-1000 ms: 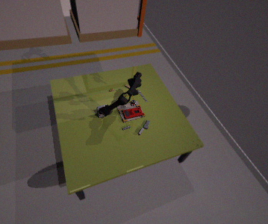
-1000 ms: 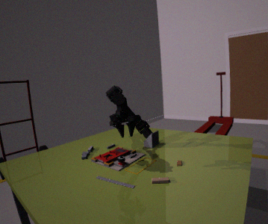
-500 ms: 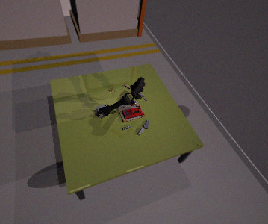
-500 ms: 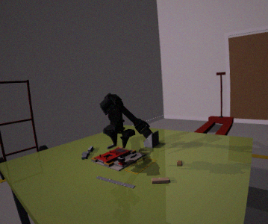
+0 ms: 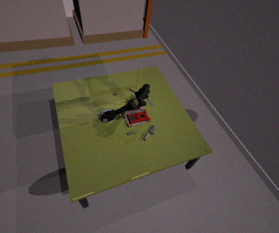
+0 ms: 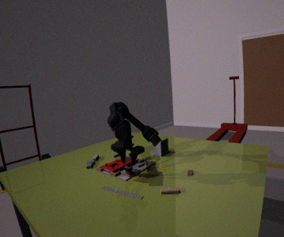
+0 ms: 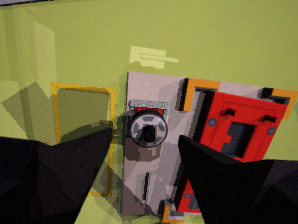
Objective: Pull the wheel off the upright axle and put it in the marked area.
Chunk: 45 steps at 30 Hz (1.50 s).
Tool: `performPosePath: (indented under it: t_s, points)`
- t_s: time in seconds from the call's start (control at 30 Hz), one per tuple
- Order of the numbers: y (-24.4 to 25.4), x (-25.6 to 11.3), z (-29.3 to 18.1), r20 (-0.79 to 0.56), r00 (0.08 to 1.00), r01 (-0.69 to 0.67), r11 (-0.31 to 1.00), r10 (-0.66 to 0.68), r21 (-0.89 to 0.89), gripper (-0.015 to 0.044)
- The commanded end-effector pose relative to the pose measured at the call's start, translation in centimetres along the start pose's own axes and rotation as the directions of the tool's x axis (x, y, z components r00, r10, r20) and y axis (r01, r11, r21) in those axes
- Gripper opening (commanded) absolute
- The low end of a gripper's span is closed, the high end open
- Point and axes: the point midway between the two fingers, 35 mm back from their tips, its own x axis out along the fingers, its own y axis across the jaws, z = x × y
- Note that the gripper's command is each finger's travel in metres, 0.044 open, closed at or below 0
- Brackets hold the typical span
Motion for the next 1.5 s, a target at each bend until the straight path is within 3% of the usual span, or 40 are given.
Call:
performPosePath:
  t_s: [0.0, 0.2, 0.33, 0.6, 0.8, 1.47]
  points:
    - [-0.3, 2.4, -0.2, 0.004, 1.000, 0.006, 1.000, -0.006, -0.003, 0.0300]
    - [-0.4, 3.0, -0.2, 0.003, 1.000, 0.007, 1.000, -0.007, -0.003, 0.0300]
    - [-0.4, 2.7, -0.3, -0.007, 1.000, 0.005, 1.000, -0.005, 0.002, 0.0195]
    - [-0.4, 2.7, -0.3, -0.007, 1.000, 0.005, 1.000, -0.005, 0.002, 0.0142]
    - [-0.4, 2.6, -0.3, -0.007, 1.000, 0.005, 1.000, -0.005, 0.001, 0.0000]
    - [-0.4, 1.9, -0.2, -0.005, 1.000, 0.004, 1.000, -0.004, 0.001, 0.0000]
